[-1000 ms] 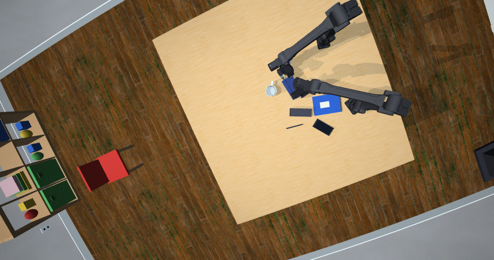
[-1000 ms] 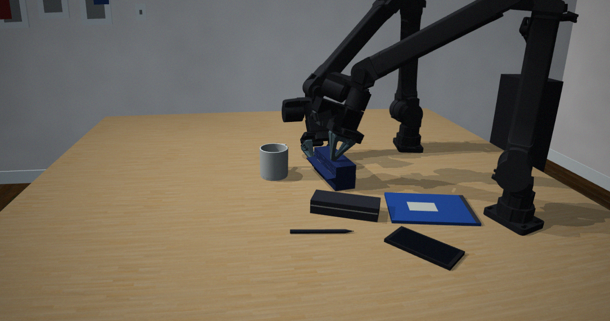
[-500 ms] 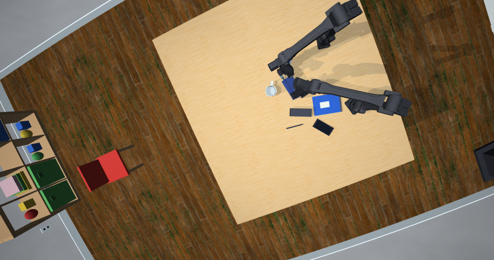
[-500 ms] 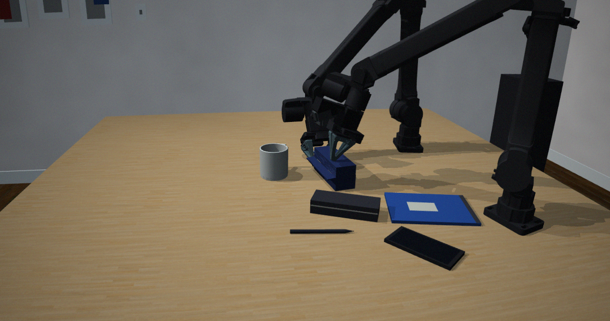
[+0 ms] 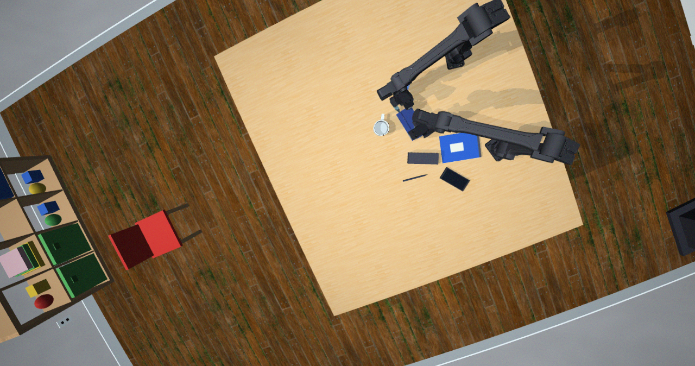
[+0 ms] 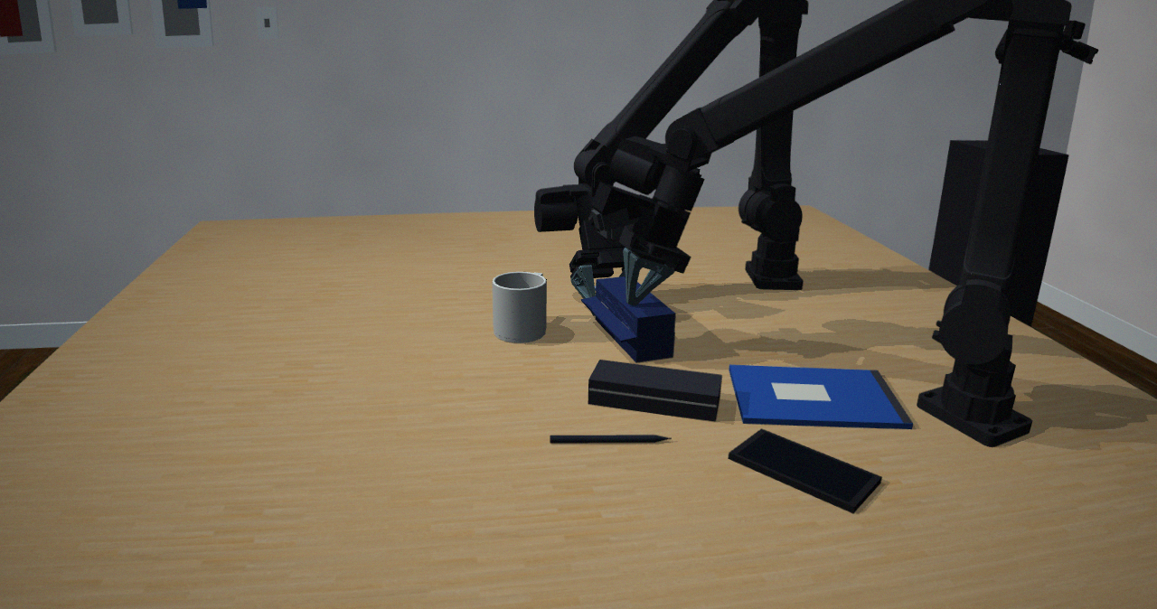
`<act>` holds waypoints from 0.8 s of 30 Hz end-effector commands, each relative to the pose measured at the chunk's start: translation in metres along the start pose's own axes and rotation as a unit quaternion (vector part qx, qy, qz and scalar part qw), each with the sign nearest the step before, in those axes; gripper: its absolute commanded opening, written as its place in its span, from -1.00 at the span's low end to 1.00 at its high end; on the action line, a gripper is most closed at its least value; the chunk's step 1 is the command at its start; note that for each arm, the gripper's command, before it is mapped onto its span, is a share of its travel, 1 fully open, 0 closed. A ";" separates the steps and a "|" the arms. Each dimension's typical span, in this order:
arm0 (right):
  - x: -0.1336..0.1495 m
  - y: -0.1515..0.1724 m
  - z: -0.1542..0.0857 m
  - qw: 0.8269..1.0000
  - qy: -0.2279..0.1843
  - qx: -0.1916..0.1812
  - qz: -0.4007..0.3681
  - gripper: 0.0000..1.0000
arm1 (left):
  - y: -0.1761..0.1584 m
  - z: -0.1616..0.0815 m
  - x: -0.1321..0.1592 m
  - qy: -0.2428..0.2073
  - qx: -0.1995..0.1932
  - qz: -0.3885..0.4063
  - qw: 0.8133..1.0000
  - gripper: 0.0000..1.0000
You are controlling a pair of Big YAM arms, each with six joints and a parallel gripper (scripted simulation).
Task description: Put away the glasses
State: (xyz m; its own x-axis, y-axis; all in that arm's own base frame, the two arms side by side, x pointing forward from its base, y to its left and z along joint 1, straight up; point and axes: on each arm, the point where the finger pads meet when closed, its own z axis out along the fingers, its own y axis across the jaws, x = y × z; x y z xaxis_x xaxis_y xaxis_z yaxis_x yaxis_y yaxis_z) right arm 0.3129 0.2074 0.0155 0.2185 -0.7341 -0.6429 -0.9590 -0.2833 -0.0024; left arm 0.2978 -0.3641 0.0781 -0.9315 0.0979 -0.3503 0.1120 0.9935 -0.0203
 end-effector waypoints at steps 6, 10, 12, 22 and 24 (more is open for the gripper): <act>0.002 0.007 0.006 1.000 0.004 -0.014 0.018 0.15 | 0.030 0.036 0.021 0.032 -0.042 0.010 0.999 -1.00; 0.002 0.007 0.006 1.000 0.004 -0.014 0.018 0.15 | 0.031 0.027 0.020 0.032 -0.044 -0.001 0.999 -1.00; 0.002 0.007 0.006 1.000 0.004 -0.014 0.018 0.15 | 0.030 0.019 0.019 0.031 -0.044 -0.007 0.999 -1.00; 0.007 0.002 0.000 1.000 0.003 -0.004 0.025 0.15 | -0.007 -0.046 -0.013 -0.007 0.003 -0.011 1.000 -1.00; 0.007 0.002 0.000 1.000 0.003 -0.004 0.025 0.15 | -0.010 -0.057 -0.014 -0.010 0.007 -0.011 1.000 -1.00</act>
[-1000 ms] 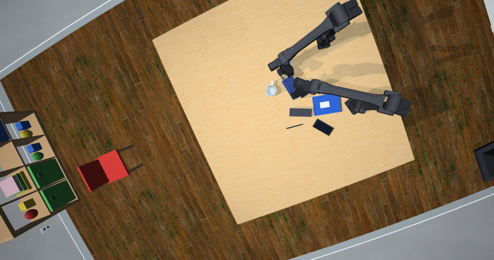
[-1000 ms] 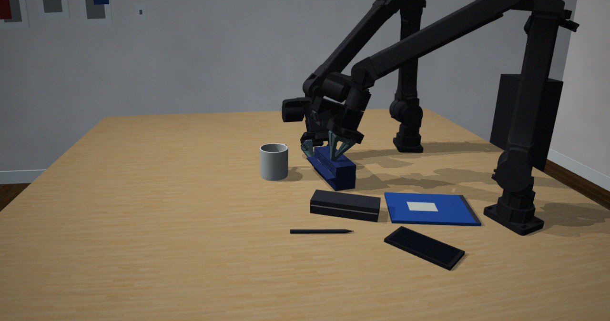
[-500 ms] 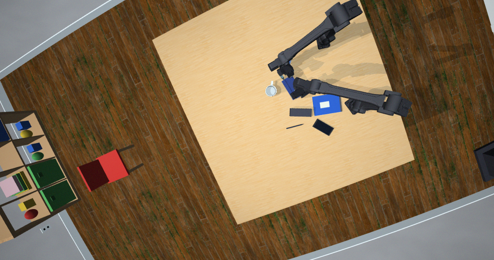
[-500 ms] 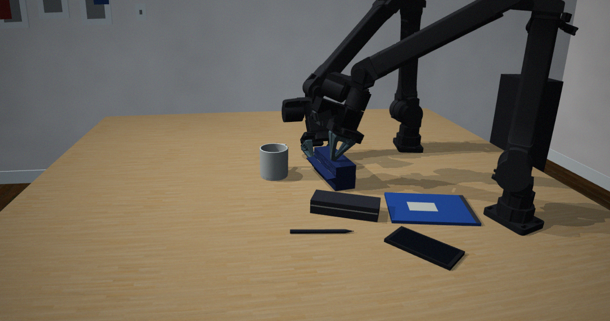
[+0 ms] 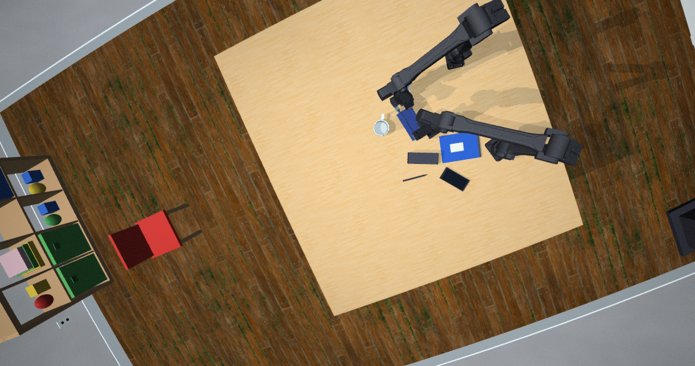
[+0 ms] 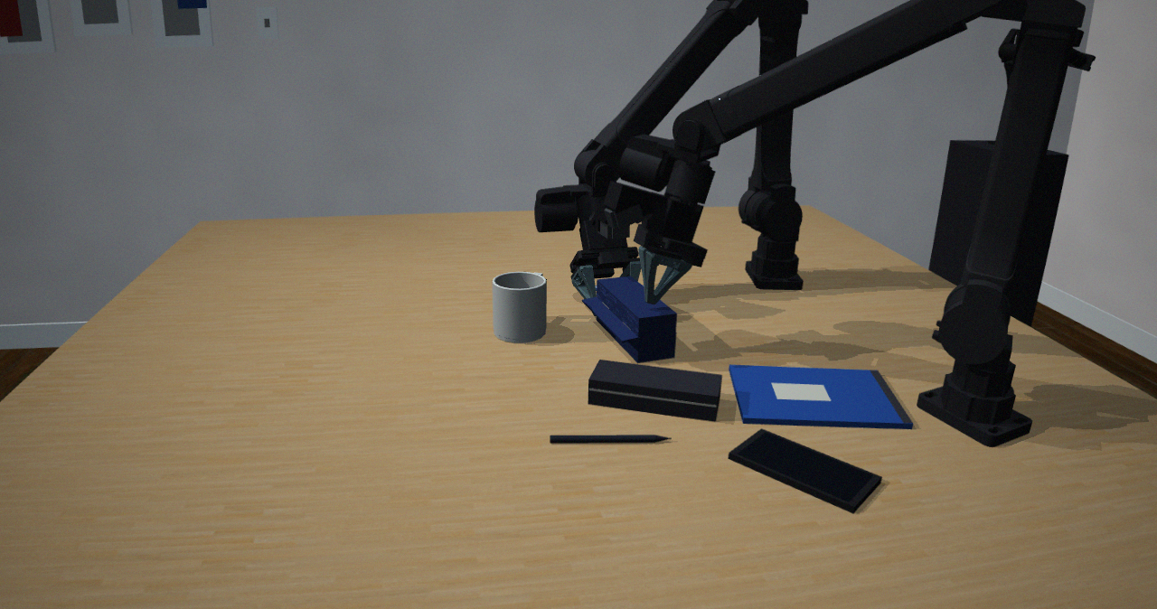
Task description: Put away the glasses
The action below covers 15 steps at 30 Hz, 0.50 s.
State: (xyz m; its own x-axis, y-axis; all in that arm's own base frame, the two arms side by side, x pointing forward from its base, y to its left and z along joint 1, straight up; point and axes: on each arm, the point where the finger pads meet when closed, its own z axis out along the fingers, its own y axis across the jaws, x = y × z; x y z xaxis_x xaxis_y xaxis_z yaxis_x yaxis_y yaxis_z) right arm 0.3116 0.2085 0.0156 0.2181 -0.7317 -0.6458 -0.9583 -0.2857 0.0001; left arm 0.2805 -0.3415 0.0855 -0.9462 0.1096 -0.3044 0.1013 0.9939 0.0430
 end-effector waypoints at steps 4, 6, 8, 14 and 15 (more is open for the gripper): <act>0.008 0.001 -0.001 1.000 0.005 -0.003 0.025 0.15 | -0.028 -0.063 -0.029 -0.037 0.043 -0.017 0.998 -1.00; 0.008 0.001 -0.001 1.000 0.005 -0.003 0.025 0.15 | -0.029 -0.074 -0.030 -0.040 0.047 -0.018 0.998 -1.00; 0.008 0.001 -0.001 1.000 0.005 -0.003 0.025 0.15 | -0.030 -0.084 -0.031 -0.042 0.050 -0.019 0.998 -1.00; 0.008 0.001 -0.001 1.000 0.005 -0.003 0.025 0.15 | -0.028 -0.076 -0.026 -0.032 0.037 -0.016 0.999 -1.00; 0.008 0.001 -0.001 1.000 0.005 -0.003 0.025 0.15 | -0.031 -0.080 -0.030 -0.035 0.041 -0.017 0.998 -1.00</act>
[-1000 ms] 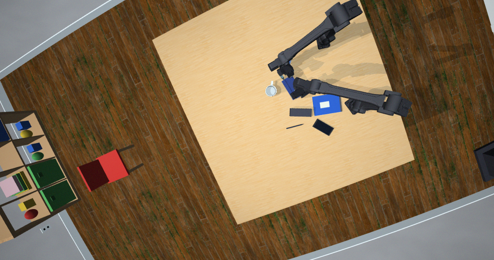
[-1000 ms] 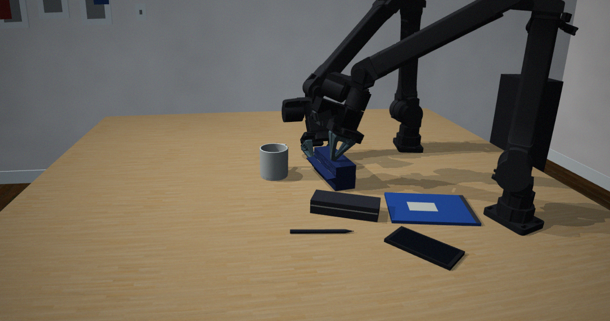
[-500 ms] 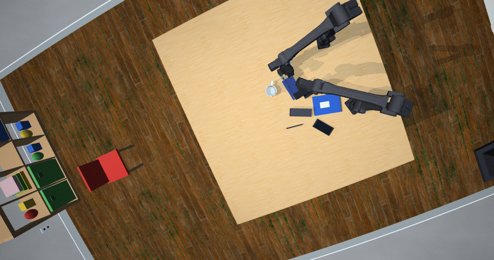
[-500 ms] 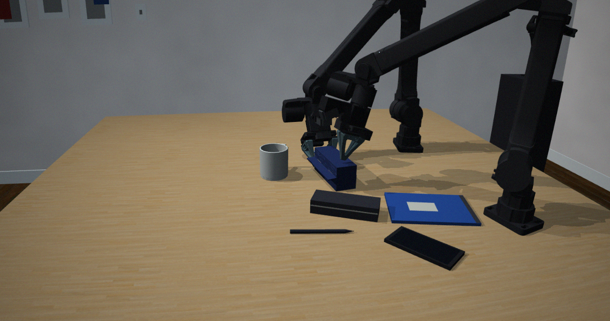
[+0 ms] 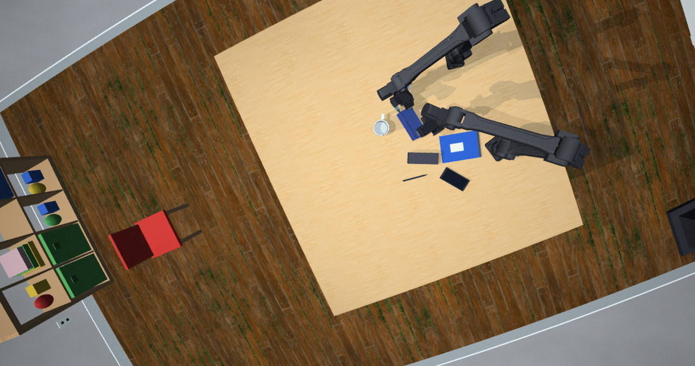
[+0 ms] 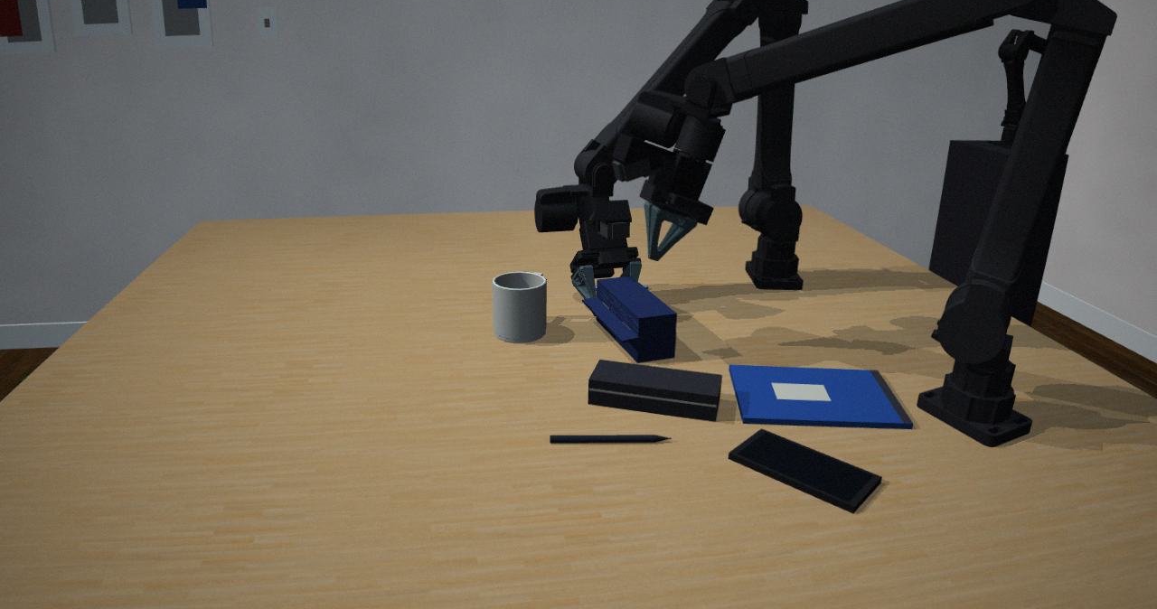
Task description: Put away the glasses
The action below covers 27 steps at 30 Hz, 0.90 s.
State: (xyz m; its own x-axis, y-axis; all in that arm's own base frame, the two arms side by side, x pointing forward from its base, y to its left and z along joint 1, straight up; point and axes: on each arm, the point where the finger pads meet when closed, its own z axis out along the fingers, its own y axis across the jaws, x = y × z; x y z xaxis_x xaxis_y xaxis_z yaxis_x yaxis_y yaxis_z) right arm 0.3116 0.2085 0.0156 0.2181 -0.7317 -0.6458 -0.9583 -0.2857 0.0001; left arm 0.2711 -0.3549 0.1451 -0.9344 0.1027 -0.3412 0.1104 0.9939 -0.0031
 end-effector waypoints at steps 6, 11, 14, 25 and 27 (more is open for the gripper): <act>0.008 0.001 -0.001 1.000 0.005 -0.003 0.025 0.15 | -0.026 -0.032 -0.025 -0.029 0.036 -0.018 0.999 -1.00; 0.008 0.001 -0.001 1.000 0.005 -0.003 0.025 0.15 | -0.028 -0.036 -0.028 -0.033 0.043 -0.019 0.998 -1.00; 0.008 0.001 -0.001 1.000 0.005 -0.003 0.025 0.15 | -0.028 -0.036 -0.028 -0.033 0.043 -0.019 0.998 -1.00; 0.008 0.001 -0.001 1.000 0.005 -0.003 0.025 0.15 | -0.030 -0.039 -0.029 -0.035 0.047 -0.019 0.998 -1.00; 0.008 0.001 -0.001 1.000 0.005 -0.003 0.025 0.15 | -0.030 -0.041 -0.029 -0.036 0.049 -0.021 0.998 -1.00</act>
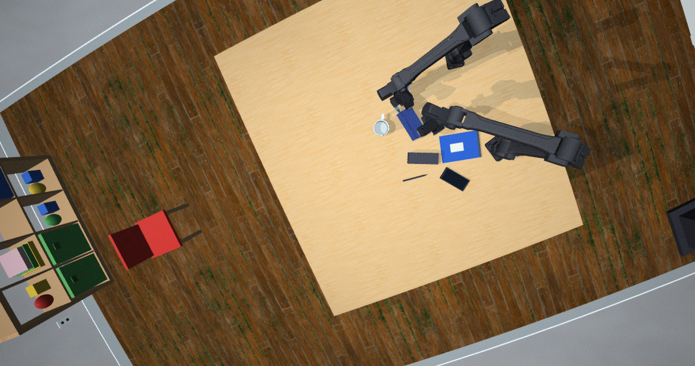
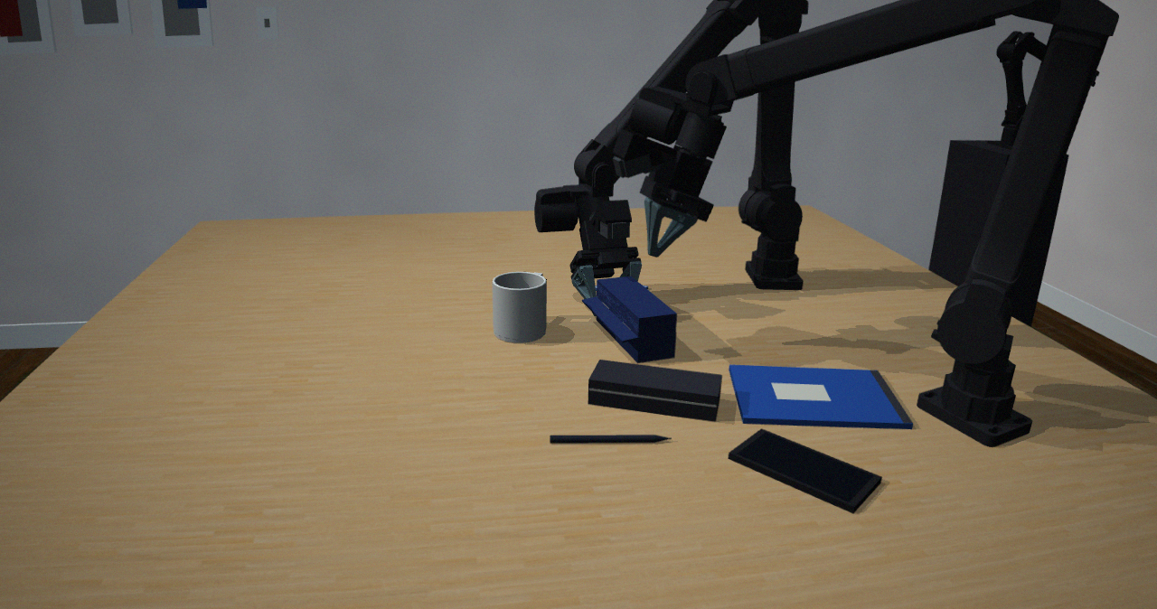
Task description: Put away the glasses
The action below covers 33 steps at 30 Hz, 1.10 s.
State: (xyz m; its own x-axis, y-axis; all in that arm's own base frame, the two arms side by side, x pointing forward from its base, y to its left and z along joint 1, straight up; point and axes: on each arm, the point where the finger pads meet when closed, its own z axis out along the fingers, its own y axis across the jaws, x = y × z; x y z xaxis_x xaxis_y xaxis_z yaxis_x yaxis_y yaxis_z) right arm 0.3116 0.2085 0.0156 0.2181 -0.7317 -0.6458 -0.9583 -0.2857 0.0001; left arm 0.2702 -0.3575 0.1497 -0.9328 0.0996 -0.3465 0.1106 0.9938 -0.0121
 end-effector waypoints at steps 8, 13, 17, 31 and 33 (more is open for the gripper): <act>0.008 0.001 -0.001 1.000 0.005 -0.003 0.025 0.15 | -0.018 -0.037 -0.044 -0.042 0.045 -0.017 0.998 -1.00; 0.008 0.001 -0.001 1.000 0.005 -0.003 0.025 0.15 | -0.011 -0.040 -0.067 -0.060 0.062 -0.017 0.996 -1.00; 0.008 0.001 -0.001 1.000 0.005 -0.003 0.025 0.15 | 0.001 -0.043 -0.098 -0.086 0.081 -0.019 0.993 -1.00; 0.008 0.001 -0.001 1.000 0.005 -0.003 0.025 0.15 | 0.081 -0.048 -0.173 -0.182 0.108 -0.033 0.977 -1.00; 0.008 0.001 -0.001 1.000 0.005 -0.003 0.025 0.15 | 0.095 -0.053 -0.187 -0.202 0.110 -0.036 0.972 -1.00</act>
State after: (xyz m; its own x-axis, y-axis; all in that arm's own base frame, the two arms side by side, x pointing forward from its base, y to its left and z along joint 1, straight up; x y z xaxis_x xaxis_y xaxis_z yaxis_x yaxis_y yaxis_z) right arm 0.3116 0.2085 0.0156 0.2181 -0.7317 -0.6458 -0.9583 -0.2857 0.0001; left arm 0.4208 -0.2927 0.2396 -0.7883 -0.0624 -0.6121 0.1073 0.9656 -0.2367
